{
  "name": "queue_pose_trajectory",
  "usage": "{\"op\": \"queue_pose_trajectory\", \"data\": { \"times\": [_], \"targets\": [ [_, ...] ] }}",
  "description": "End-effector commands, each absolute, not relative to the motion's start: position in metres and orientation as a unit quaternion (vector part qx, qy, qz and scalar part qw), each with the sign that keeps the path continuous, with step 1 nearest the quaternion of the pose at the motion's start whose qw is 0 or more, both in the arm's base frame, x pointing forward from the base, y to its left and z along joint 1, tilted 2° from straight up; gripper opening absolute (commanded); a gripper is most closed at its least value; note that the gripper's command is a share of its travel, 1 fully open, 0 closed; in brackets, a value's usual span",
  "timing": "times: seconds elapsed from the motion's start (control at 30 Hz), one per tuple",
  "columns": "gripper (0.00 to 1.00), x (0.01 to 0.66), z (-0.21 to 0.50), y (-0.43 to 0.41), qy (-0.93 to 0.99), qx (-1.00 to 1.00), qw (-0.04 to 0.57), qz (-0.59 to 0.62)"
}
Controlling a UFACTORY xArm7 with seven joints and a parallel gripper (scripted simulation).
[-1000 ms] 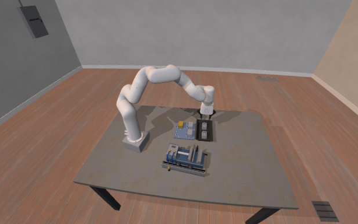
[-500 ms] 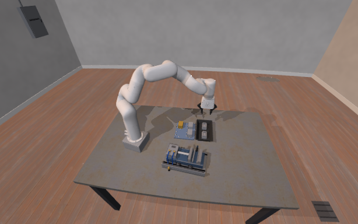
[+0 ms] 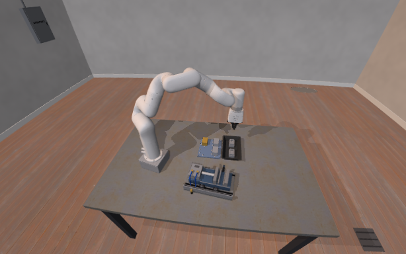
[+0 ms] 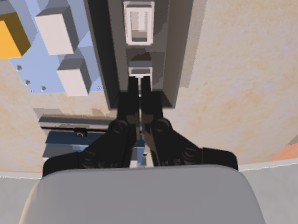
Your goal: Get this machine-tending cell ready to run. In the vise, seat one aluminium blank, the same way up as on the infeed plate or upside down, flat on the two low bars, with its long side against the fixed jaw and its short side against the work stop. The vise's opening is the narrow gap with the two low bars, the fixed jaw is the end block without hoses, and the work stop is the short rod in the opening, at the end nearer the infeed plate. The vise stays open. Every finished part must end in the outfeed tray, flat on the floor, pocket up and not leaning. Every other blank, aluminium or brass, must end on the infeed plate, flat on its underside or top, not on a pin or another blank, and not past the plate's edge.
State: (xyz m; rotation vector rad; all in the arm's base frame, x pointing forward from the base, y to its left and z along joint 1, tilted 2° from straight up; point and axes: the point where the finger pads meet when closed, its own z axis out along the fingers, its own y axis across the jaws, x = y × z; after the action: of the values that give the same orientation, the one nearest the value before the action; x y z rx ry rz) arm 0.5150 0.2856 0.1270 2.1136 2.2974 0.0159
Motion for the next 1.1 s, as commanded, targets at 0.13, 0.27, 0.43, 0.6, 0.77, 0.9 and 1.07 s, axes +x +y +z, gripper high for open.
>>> {"op": "queue_pose_trajectory", "data": {
  "times": [0.13, 0.27, 0.43, 0.6, 0.77, 0.9, 1.07],
  "targets": [
    [0.0, 0.516, 0.13, 0.286, 0.736, 0.677, 0.011, 0.008],
    [0.0, 0.516, 0.13, 0.286, 0.736, 0.677, 0.011, 0.008],
    [0.0, 0.516, 0.13, 0.286, 0.736, 0.677, 0.011, 0.008],
    [0.0, 0.516, 0.13, 0.286, 0.736, 0.677, 0.011, 0.008],
    [0.0, 0.516, 0.13, 0.286, 0.736, 0.677, 0.011, 0.008],
    [0.0, 0.495, 0.137, 0.283, 0.732, 0.68, 0.019, 0.01],
    [0.0, 0.464, 0.141, 0.278, 0.73, 0.683, 0.024, 0.012]
  ]
}}
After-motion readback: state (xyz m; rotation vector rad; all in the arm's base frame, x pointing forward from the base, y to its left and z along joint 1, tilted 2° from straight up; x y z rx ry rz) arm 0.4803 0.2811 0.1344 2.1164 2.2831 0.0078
